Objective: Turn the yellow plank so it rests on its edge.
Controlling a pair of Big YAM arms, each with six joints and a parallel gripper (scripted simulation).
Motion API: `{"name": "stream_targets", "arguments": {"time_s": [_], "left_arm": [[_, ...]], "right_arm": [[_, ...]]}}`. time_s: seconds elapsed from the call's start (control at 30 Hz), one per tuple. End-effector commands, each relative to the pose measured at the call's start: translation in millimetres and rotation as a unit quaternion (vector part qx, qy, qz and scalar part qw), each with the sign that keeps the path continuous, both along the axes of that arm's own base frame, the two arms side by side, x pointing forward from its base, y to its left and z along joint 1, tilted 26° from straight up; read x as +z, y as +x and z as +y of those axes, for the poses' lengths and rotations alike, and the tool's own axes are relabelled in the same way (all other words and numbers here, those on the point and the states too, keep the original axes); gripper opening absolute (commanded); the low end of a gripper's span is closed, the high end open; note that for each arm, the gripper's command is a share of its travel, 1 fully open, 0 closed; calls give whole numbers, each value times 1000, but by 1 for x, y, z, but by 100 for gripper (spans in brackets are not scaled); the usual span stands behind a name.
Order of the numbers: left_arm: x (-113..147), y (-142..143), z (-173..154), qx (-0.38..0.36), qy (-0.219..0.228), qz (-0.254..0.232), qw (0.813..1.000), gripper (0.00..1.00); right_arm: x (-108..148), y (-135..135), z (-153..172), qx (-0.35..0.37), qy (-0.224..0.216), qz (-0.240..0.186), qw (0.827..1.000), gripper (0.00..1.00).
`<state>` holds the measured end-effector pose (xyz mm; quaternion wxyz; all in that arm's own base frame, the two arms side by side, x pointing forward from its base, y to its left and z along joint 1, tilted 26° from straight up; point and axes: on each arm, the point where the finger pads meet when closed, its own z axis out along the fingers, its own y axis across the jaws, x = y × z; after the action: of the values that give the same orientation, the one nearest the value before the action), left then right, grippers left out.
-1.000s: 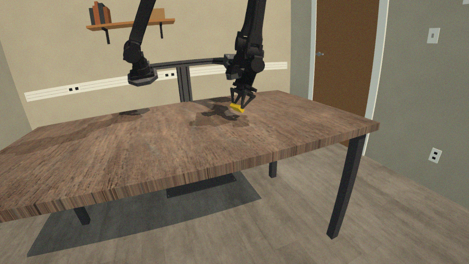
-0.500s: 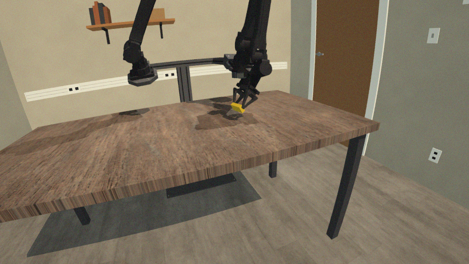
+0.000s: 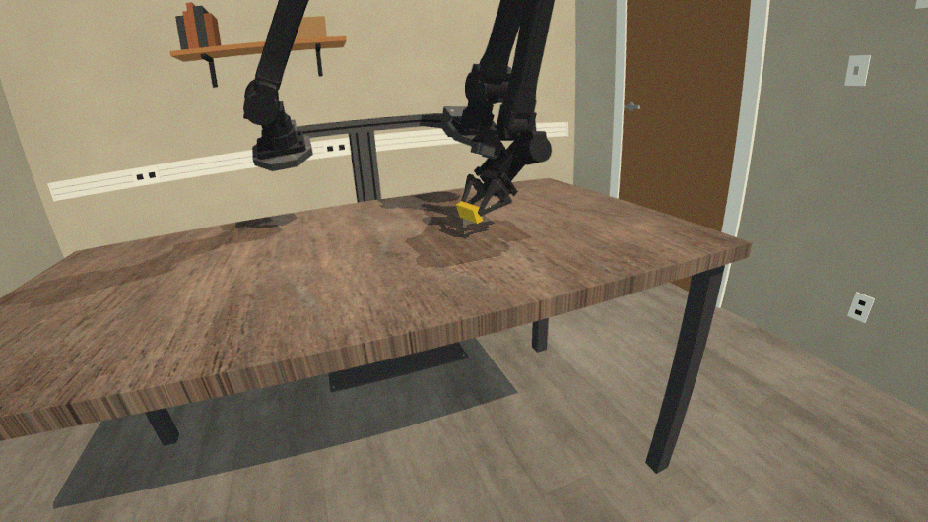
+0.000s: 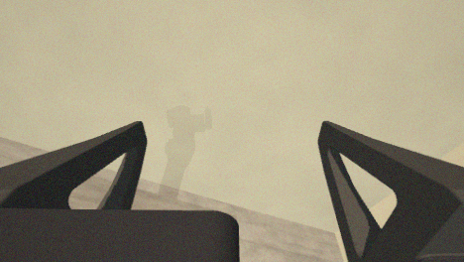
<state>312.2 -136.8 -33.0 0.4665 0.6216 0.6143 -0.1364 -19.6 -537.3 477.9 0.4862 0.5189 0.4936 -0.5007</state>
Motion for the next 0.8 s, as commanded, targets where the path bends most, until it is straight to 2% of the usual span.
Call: {"name": "stream_targets", "arguments": {"time_s": [0.0,0.1,0.13,0.37,0.6,0.77], "left_arm": [[-2,3,5,-5,-7,-20,1000,66],[-2,2,5,-5,-7,-20,1000,66],[7,4,-3,-17,-7,-35,999,66],[-1,5,4,-7,-10,-22,1000,66],[-3,5,6,-42,-83,-39,995,66],[-3,1,1,-50,-95,-31,994,66]], "right_arm": [[38,-6,4,-3,-28,6,1000,100],[38,-6,4,-3,-28,6,1000,100],[38,-6,4,-3,-28,6,1000,100],[38,-6,4,-3,-28,6,1000,100],[38,-6,4,-3,-28,6,1000,100],[38,-6,4,-3,-28,6,1000,100]]}}
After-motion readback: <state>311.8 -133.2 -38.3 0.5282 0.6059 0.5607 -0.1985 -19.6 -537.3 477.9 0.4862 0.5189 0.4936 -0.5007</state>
